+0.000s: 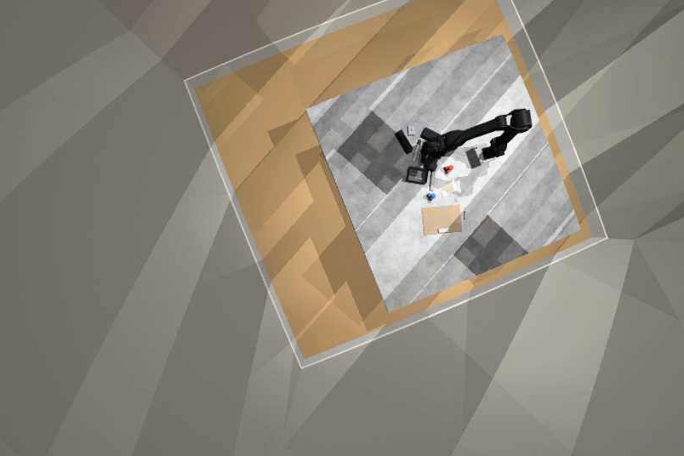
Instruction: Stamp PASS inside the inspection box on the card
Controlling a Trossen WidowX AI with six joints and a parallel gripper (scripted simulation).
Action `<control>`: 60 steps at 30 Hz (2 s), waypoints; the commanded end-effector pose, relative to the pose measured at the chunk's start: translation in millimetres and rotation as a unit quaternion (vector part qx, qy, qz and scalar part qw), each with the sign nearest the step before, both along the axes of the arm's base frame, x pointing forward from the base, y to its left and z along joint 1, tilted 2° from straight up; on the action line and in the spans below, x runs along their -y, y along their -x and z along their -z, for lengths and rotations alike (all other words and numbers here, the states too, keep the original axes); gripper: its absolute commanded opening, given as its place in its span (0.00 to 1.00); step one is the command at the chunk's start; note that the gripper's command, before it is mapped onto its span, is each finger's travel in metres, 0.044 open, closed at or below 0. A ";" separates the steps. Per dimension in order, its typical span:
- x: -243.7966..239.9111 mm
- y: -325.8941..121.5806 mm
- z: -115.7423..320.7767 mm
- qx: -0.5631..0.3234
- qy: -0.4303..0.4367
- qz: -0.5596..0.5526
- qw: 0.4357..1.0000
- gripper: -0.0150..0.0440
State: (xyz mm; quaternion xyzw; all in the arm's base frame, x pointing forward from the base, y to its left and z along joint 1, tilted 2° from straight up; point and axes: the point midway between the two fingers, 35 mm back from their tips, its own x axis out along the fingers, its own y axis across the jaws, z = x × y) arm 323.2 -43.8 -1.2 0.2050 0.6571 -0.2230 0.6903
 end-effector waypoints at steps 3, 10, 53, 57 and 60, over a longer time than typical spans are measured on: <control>0.3 0.1 -3.4 0.000 0.002 0.000 1.000 0.25; 0.1 0.2 -6.8 0.000 0.002 0.000 1.000 0.25; -55.1 6.8 -53.4 -0.006 0.002 -0.149 0.989 0.25; -76.7 11.7 -52.5 -0.009 0.003 -0.212 0.977 0.25; -92.5 16.3 -51.9 -0.010 0.003 -0.258 0.966 0.25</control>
